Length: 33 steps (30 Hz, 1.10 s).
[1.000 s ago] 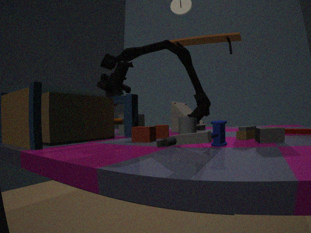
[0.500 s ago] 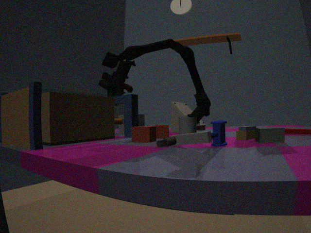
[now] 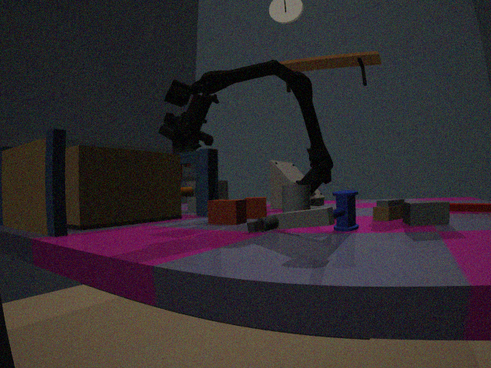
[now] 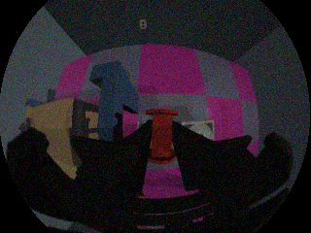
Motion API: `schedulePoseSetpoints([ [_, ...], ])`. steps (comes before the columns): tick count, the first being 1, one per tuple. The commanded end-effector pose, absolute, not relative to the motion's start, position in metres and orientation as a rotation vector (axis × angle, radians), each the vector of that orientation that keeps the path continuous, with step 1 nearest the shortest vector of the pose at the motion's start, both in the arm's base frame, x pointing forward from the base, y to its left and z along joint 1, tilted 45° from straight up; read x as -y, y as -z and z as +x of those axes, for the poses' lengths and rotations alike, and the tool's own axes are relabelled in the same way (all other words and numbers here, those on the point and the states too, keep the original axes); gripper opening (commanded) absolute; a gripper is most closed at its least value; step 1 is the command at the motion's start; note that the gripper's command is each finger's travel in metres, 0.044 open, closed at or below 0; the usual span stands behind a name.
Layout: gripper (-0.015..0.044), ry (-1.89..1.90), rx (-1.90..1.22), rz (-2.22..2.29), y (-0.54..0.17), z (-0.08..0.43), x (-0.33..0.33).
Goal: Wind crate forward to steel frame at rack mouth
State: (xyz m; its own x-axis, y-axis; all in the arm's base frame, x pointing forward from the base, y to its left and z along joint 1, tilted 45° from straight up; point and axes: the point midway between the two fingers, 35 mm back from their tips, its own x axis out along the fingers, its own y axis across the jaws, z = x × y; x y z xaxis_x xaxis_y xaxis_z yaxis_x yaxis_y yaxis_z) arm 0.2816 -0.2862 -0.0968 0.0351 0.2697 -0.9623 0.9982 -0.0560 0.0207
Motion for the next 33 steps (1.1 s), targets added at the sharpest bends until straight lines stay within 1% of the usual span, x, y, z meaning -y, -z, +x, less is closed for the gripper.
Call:
schedulePoseSetpoints([
  [1, 0.0, 1.051, -1.406, 1.497, 0.093, 0.286, 0.263],
  [33, 0.0, 1.05, -1.409, 1.499, 0.064, 0.279, 0.231],
])
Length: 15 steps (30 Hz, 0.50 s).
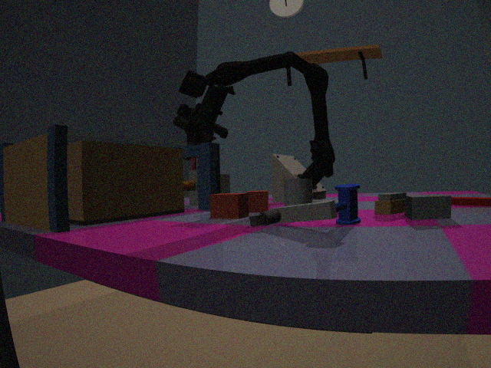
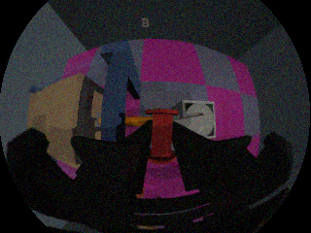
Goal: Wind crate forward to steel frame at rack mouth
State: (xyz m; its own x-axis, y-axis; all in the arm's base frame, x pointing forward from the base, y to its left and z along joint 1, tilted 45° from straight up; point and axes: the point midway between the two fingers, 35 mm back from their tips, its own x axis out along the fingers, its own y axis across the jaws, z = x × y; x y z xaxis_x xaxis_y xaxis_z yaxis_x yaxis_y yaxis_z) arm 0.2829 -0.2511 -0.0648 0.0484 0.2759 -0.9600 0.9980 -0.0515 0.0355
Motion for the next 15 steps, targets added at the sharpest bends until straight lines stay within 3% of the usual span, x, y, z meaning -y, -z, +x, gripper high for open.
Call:
schedulePoseSetpoints([
  [1, 0.0, 1.05, -1.409, 1.499, 0.063, 0.278, 0.23],
  [15, 0.0, 1.05, -1.41, 1.5, 0.052, 0.269, 0.218],
])
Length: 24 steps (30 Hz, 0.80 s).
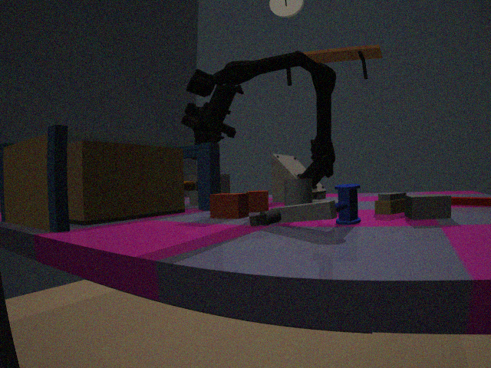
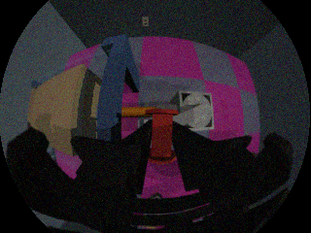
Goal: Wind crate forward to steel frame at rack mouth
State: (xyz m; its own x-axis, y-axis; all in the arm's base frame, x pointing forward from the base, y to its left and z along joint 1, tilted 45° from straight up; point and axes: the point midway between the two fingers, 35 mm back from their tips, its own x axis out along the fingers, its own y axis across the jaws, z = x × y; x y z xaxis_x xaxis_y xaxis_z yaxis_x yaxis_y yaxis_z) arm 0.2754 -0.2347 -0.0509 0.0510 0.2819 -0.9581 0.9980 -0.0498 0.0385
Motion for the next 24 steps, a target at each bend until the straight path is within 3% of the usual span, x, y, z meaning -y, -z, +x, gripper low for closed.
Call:
schedulePoseSetpoints([
  [1, 0.0, 1.05, -1.41, 1.5, 0.051, 0.268, 0.217],
  [24, 0.0, 1.051, -1.413, 1.5, 0.036, 0.246, 0.2],
])
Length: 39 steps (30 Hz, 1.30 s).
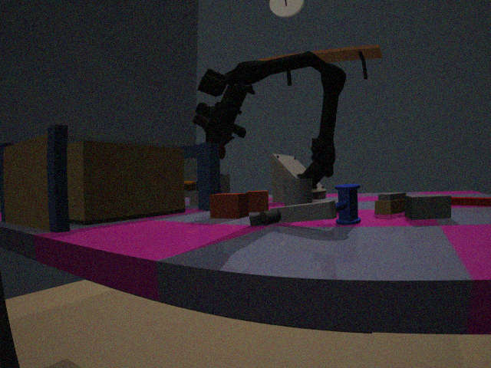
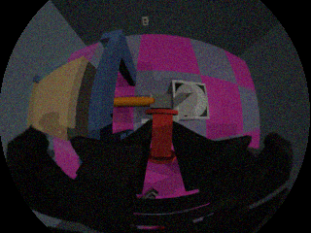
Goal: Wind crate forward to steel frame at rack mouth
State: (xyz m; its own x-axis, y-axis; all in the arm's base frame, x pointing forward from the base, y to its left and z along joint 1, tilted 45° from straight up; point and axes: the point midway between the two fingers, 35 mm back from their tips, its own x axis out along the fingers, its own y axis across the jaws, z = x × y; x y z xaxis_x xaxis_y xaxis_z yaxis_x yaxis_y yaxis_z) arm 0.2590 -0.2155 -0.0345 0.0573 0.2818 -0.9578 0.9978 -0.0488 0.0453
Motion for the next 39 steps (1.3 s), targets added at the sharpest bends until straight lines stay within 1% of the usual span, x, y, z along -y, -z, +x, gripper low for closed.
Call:
schedulePoseSetpoints([
  [1, 0.0, 1.051, -1.413, 1.5, 0.036, 0.245, 0.199],
  [39, 0.0, 1.054, -1.416, 1.5, 0.025, 0.197, 0.184],
])
